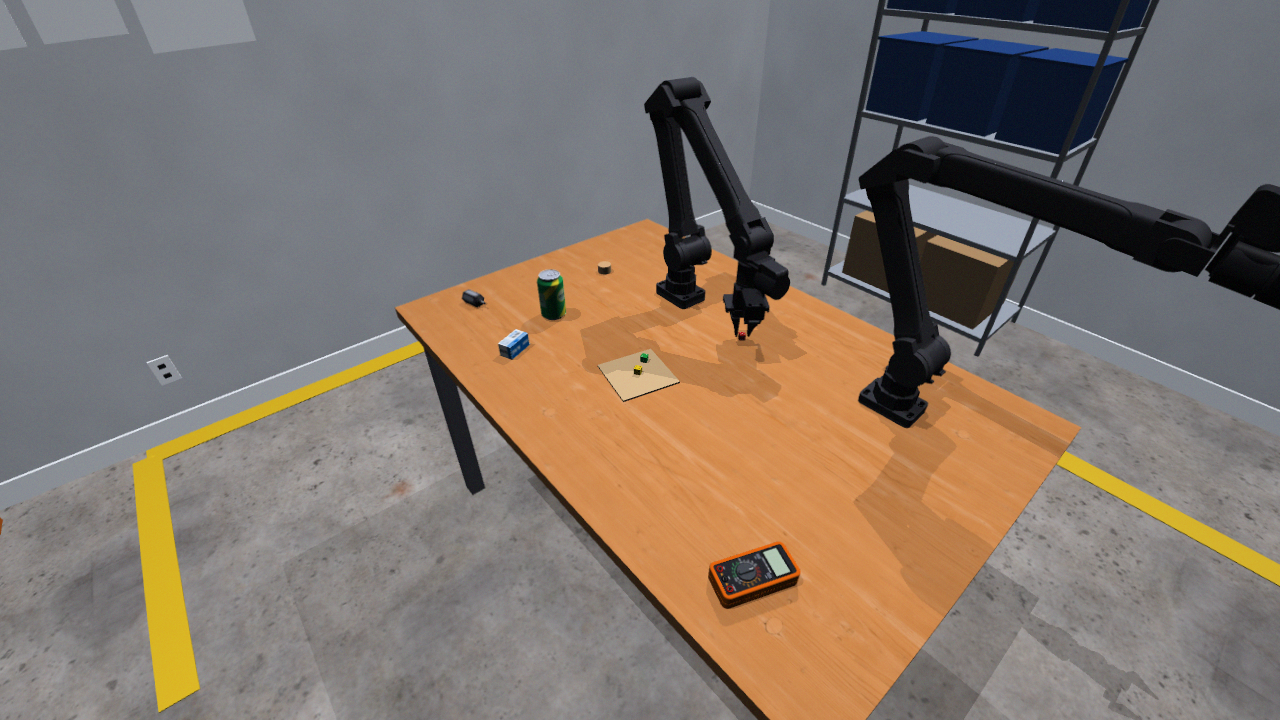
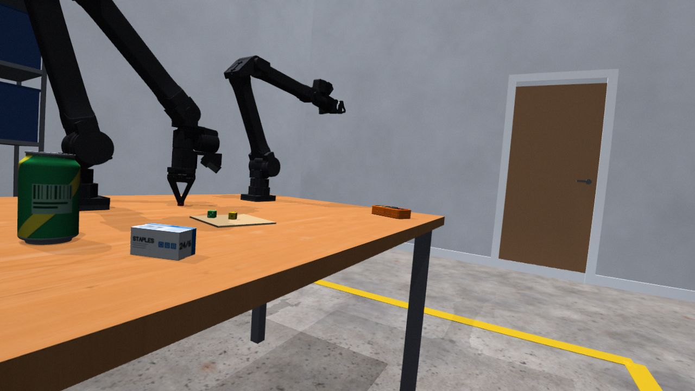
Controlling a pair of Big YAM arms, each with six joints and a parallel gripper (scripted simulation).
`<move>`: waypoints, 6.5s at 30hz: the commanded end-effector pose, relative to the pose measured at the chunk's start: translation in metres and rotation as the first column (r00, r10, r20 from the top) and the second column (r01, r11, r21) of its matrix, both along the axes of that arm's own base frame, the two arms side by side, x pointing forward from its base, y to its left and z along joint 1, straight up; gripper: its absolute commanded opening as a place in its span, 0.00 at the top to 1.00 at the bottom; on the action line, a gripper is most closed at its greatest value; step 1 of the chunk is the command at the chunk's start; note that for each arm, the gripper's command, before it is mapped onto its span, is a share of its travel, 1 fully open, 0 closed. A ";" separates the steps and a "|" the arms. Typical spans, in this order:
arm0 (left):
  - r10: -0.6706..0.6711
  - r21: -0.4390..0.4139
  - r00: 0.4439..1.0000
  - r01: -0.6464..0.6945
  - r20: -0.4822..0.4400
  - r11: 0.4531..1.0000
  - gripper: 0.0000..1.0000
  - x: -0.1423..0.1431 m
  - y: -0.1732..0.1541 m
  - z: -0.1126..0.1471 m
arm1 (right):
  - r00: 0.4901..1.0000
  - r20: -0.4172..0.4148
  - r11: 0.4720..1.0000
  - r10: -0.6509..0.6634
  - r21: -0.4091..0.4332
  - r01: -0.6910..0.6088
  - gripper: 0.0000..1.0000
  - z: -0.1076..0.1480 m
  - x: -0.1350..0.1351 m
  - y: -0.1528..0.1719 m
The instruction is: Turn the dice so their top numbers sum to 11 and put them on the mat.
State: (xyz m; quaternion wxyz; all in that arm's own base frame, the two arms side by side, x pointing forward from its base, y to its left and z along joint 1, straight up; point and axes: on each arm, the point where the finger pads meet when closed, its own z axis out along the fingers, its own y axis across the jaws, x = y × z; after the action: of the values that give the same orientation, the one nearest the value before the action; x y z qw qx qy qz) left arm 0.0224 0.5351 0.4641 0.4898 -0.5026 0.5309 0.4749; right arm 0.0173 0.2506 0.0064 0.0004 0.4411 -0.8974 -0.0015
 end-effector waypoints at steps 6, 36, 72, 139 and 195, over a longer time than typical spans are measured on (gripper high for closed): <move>0.013 0.068 1.000 -0.014 0.015 0.998 0.00 -0.006 0.010 0.036 | 1.000 0.004 1.000 -0.001 -0.005 0.001 0.70 -0.010 -0.001 -0.001; 0.013 0.068 1.000 -0.014 0.015 0.998 0.00 -0.006 0.010 0.036 | 1.000 0.005 1.000 -0.001 0.002 0.001 0.70 -0.009 -0.001 0.001; 0.013 0.068 1.000 -0.014 0.015 0.998 0.00 -0.006 0.010 0.036 | 1.000 0.005 1.000 -0.001 0.002 0.001 0.89 -0.009 -0.001 0.001; 0.013 0.068 1.000 -0.014 0.015 0.998 0.00 -0.006 0.010 0.036 | 0.959 0.024 0.959 -0.282 0.036 0.281 0.89 0.115 0.300 0.014; 0.013 0.068 1.000 -0.014 0.015 0.998 0.00 -0.006 0.010 0.036 | 0.950 -0.003 0.950 -0.313 -0.005 0.313 0.89 -0.005 0.325 -0.021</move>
State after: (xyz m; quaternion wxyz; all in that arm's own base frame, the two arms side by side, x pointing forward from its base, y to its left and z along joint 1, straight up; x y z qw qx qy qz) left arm 0.0224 0.5351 0.4641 0.4898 -0.5026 0.5309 0.4749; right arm 0.3464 0.2273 0.0105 -0.0020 0.2869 -0.9580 0.0005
